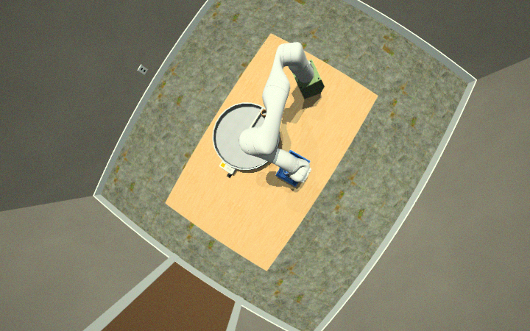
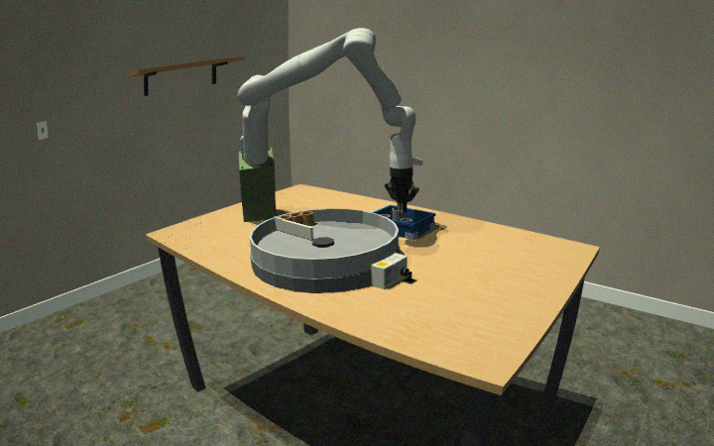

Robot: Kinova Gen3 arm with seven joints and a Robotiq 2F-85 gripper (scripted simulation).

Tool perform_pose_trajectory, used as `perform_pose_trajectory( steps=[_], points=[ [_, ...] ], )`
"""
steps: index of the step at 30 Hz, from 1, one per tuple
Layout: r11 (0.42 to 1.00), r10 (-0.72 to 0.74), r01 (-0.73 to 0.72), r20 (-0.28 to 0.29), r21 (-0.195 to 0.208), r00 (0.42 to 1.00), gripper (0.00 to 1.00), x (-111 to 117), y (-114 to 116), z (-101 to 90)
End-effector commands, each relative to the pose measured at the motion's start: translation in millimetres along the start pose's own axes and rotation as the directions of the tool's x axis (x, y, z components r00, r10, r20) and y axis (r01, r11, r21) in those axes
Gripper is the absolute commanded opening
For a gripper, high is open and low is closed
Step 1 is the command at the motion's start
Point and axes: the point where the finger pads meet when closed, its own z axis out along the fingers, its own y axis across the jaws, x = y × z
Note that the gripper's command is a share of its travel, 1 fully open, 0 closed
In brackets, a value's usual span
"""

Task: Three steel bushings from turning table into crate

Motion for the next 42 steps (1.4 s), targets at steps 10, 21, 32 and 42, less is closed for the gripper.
perform_pose_trajectory(
  steps=[10, 21, 32, 42],
  points=[
    [1.0, 0.0, 0.0, -0.001, -0.001, 1.0, 0.0, 0.5, 0.4, 7.5],
    [1.0, 0.0, 0.0, -0.001, -0.001, 1.0, 0.0, 0.5, 0.3, 16.0],
    [1.0, 0.0, 0.0, -0.001, -0.001, 1.0, 0.0, 0.5, 0.3, 16.0],
    [1.0, -0.001, 0.001, 0.0, 0.0, 1.0, 0.0, 0.5, 0.4, 19.3]
  ],
)
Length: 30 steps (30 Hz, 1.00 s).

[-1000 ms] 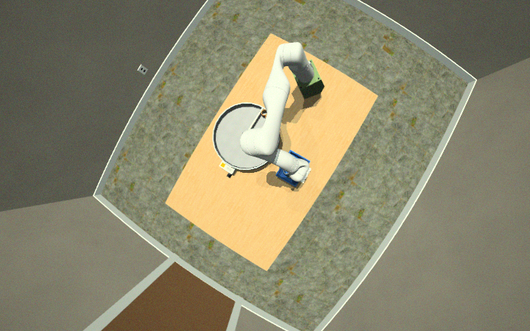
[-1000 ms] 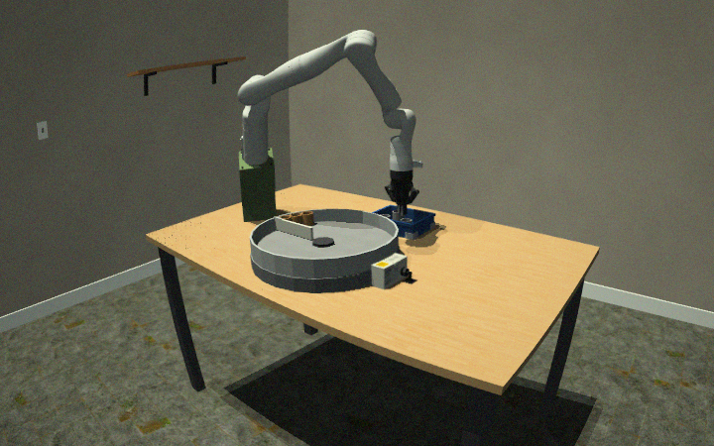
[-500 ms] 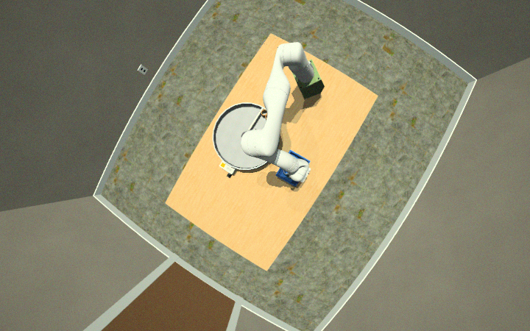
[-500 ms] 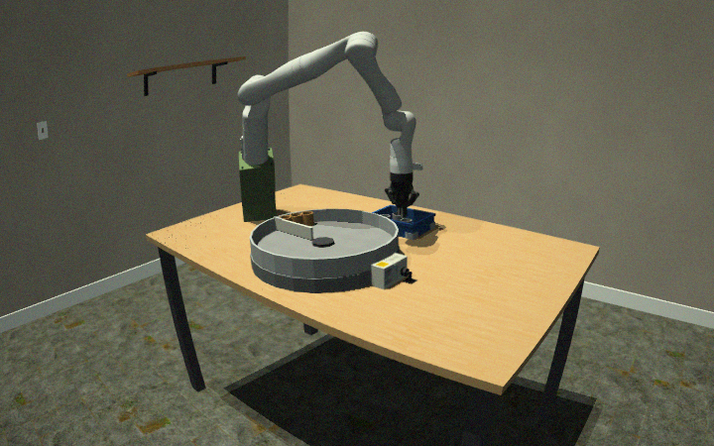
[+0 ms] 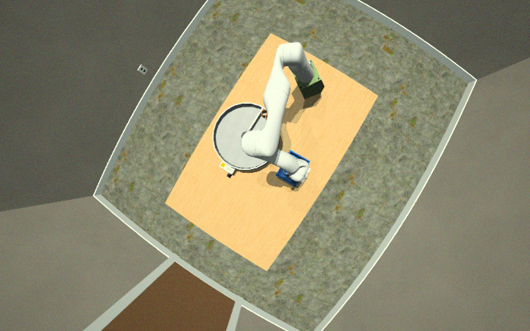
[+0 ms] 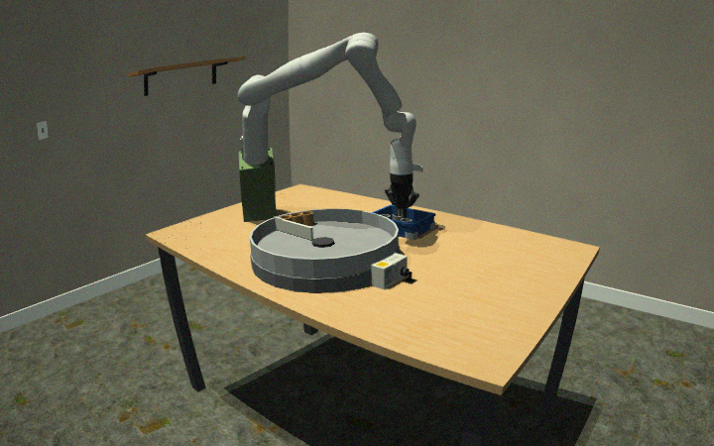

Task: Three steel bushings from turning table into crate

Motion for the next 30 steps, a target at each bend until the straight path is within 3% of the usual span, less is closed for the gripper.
perform_pose_trajectory(
  steps=[1, 8, 9, 30],
  points=[
    [1.0, 0.0, 0.0, -0.001, -0.001, 1.0, 0.0, 0.6, 0.3, -0.4],
    [1.0, 0.0, 0.0, -0.001, -0.001, 1.0, 0.0, 0.6, 0.3, -0.4],
    [1.0, 0.0, 0.0, -0.001, -0.001, 1.0, 0.19, 0.6, 0.3, -0.5],
    [1.0, 0.0, 0.0, -0.001, -0.001, 1.0, 0.19, 0.6, 0.3, -0.5]
  ],
)
